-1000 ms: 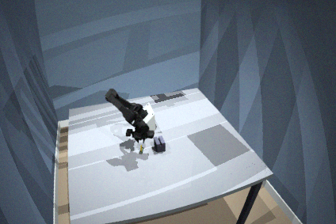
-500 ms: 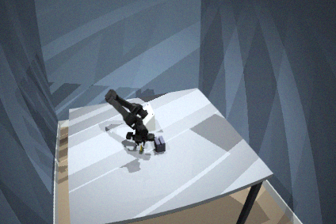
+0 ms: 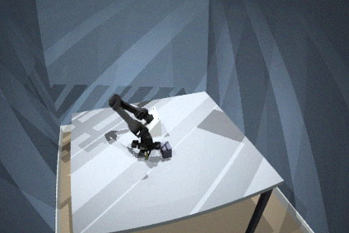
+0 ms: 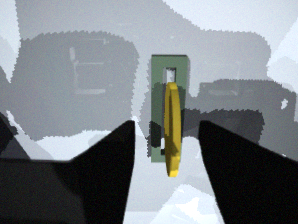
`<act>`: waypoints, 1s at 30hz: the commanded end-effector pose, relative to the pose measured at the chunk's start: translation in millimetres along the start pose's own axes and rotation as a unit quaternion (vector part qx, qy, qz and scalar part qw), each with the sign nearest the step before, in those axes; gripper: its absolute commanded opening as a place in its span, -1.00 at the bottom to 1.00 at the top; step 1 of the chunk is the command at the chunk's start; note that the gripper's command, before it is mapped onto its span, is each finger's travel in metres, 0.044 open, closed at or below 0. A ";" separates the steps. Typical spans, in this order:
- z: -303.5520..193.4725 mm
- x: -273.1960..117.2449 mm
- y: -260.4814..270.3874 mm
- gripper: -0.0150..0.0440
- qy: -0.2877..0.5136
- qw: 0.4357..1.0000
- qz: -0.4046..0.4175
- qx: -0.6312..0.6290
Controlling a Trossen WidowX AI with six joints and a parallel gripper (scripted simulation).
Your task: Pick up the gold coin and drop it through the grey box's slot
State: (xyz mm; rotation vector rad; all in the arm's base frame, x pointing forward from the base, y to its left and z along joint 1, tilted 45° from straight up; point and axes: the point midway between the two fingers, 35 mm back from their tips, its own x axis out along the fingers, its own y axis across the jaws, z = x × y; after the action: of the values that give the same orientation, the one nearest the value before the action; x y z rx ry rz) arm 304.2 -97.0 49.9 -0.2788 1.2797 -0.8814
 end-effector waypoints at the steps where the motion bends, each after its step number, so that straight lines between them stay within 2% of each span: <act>1: -0.7 6.7 -0.9 0.05 0.000 1.000 -0.003 -0.003; 8: -1.2 15.2 -1.7 0.05 0.000 1.000 -0.003 -0.003; 14: -1.2 15.2 -1.7 -0.48 0.000 1.000 -0.003 -0.003; 24: -1.1 14.8 -1.6 -0.49 0.000 1.000 -0.003 -0.003; 30: 0.4 2.1 0.2 -0.49 0.000 1.000 -0.002 -0.003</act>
State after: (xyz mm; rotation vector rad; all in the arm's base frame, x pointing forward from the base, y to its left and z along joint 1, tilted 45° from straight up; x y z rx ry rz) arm 302.2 -103.7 43.4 -0.2914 1.2906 -0.8805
